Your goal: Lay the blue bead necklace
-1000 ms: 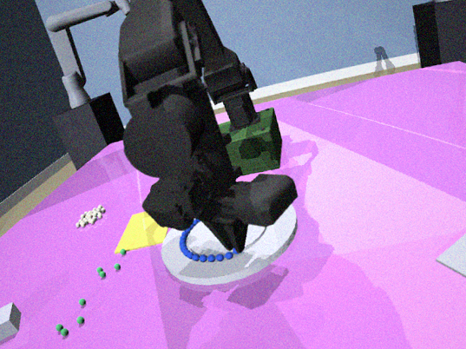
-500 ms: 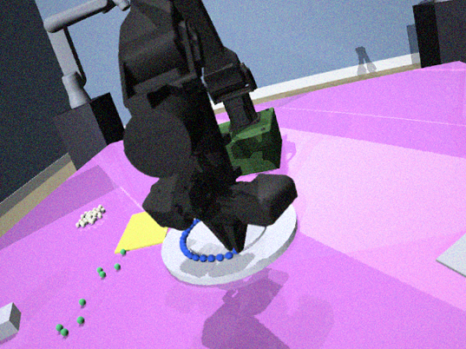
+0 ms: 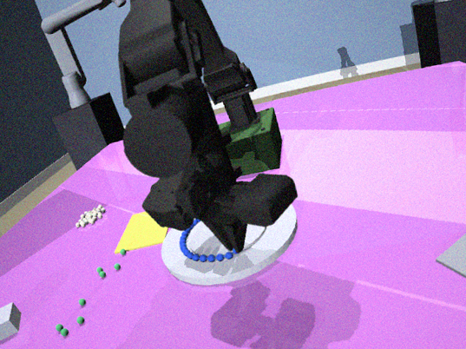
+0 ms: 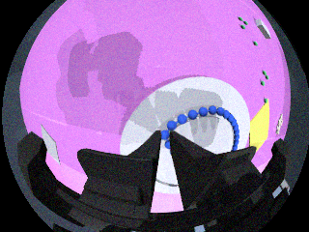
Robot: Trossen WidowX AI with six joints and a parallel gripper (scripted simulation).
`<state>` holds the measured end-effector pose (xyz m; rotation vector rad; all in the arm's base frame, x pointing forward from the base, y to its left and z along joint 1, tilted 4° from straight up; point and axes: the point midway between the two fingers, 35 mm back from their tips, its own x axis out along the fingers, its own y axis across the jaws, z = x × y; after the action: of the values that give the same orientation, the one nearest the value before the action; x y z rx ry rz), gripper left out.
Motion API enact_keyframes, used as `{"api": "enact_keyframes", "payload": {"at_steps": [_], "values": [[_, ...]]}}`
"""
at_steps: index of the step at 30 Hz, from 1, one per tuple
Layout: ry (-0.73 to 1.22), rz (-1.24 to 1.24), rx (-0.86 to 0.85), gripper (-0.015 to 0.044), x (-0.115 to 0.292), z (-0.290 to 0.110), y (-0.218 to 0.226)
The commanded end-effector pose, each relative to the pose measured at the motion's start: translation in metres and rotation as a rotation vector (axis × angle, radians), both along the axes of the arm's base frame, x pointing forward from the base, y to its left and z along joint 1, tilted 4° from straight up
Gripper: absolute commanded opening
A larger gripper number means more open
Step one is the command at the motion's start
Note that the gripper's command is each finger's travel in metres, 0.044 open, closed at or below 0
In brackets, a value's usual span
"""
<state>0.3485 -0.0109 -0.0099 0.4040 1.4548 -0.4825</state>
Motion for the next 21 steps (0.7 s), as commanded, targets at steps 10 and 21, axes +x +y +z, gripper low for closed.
{"api": "enact_keyframes", "payload": {"at_steps": [10,21], "values": [[0.002,-0.002,-0.002,0.0000,-0.0007,0.0048,-0.0001],[0.004,-0.003,-0.003,0.0000,0.0023,0.0067,0.0015]]}}
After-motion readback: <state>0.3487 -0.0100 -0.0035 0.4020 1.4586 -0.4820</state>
